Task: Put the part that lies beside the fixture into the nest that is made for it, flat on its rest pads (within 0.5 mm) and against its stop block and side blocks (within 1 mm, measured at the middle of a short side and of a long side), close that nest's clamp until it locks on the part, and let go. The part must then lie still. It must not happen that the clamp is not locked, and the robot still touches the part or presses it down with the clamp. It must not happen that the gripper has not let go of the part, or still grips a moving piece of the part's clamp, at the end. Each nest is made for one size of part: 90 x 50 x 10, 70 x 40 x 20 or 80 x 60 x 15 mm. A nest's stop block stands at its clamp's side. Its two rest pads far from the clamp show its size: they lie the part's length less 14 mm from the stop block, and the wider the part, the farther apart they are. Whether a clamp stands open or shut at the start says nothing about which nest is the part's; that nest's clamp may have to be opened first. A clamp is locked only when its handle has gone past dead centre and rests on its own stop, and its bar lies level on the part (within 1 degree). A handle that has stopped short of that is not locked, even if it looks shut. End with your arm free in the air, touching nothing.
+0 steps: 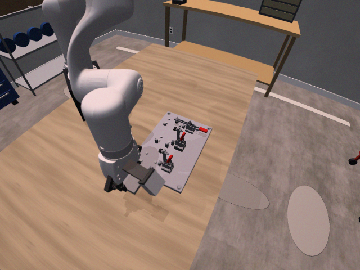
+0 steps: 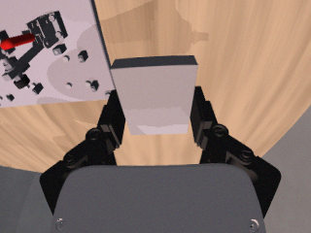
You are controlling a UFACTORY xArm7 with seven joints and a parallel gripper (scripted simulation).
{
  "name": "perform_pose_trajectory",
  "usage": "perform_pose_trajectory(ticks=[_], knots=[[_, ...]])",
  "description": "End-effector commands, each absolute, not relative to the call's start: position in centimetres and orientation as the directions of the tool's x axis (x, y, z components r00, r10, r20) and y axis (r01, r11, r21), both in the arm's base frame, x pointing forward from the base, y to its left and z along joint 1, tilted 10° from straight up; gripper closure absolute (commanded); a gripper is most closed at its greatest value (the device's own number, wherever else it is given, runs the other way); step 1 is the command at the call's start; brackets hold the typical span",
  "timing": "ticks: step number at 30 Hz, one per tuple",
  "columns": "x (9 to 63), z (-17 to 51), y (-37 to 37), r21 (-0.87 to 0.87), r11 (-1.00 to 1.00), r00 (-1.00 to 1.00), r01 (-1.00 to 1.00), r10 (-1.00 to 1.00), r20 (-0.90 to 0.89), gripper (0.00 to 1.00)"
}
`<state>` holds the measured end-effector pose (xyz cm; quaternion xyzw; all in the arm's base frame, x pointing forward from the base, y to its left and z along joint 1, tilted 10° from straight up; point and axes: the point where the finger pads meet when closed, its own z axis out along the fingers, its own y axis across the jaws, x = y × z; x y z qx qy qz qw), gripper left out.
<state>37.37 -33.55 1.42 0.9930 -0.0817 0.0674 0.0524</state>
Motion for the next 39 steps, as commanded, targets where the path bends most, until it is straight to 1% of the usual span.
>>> perform_pose_trajectory(ticks=[1, 39], knots=[[37.2, 1.3, -33.6, 0.095, -0.981, 0.977, -0.17, -0.155, 0.146, 1.0], [34.9, -1.4, -33.5, 0.095, -0.981, 0.977, -0.17, -0.155, 0.146, 1.0]])
